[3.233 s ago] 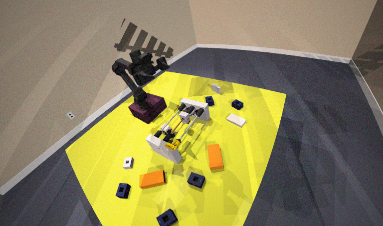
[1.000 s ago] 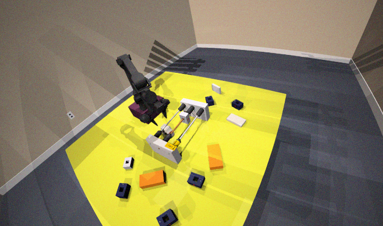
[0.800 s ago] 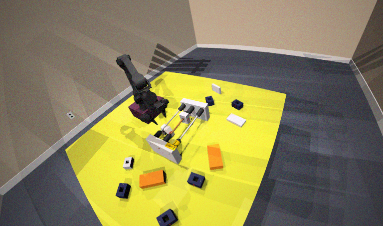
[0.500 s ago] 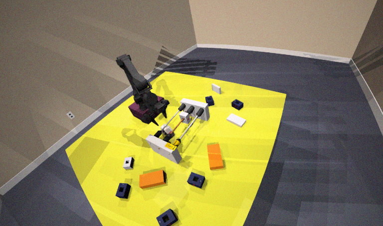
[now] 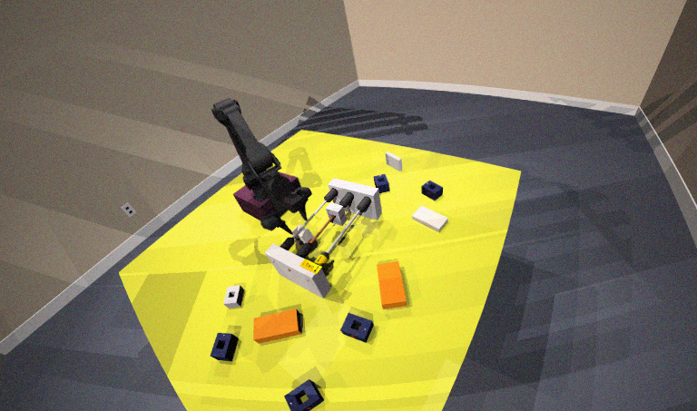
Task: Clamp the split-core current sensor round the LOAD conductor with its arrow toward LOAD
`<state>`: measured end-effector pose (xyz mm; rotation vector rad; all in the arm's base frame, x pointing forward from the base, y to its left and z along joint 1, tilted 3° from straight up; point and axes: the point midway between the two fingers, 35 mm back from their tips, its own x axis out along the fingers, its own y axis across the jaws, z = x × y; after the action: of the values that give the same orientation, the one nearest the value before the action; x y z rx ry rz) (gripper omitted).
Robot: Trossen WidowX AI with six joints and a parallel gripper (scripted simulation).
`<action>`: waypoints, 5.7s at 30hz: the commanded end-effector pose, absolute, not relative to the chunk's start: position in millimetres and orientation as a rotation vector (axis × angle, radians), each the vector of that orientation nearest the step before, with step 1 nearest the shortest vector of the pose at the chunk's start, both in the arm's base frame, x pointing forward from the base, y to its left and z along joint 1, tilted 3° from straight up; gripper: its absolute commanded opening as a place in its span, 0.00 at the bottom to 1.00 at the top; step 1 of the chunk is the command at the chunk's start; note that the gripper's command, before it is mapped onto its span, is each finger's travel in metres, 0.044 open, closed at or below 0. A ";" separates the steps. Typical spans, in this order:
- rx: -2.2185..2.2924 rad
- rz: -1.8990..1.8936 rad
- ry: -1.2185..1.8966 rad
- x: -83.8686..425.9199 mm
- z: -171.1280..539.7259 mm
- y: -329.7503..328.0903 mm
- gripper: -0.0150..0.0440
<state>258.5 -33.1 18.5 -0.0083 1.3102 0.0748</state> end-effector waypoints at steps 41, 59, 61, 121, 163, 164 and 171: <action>-0.002 0.075 1.316 260.5 -4.6 -30.7 0.25; -0.003 0.074 1.321 194.7 -3.9 -40.7 0.25; -0.003 0.074 1.322 189.6 -4.6 -40.9 0.25; 1.191 -1.156 1.272 193.6 50.6 -43.5 0.80; 1.191 -1.156 1.273 192.8 -8.7 -41.0 0.80; 1.191 -1.156 1.273 192.6 -9.5 -41.0 0.80; 1.193 -1.148 1.272 194.9 -5.6 -41.1 0.74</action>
<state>194.5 -41.0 -6.2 1.1928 1.2729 -1.1482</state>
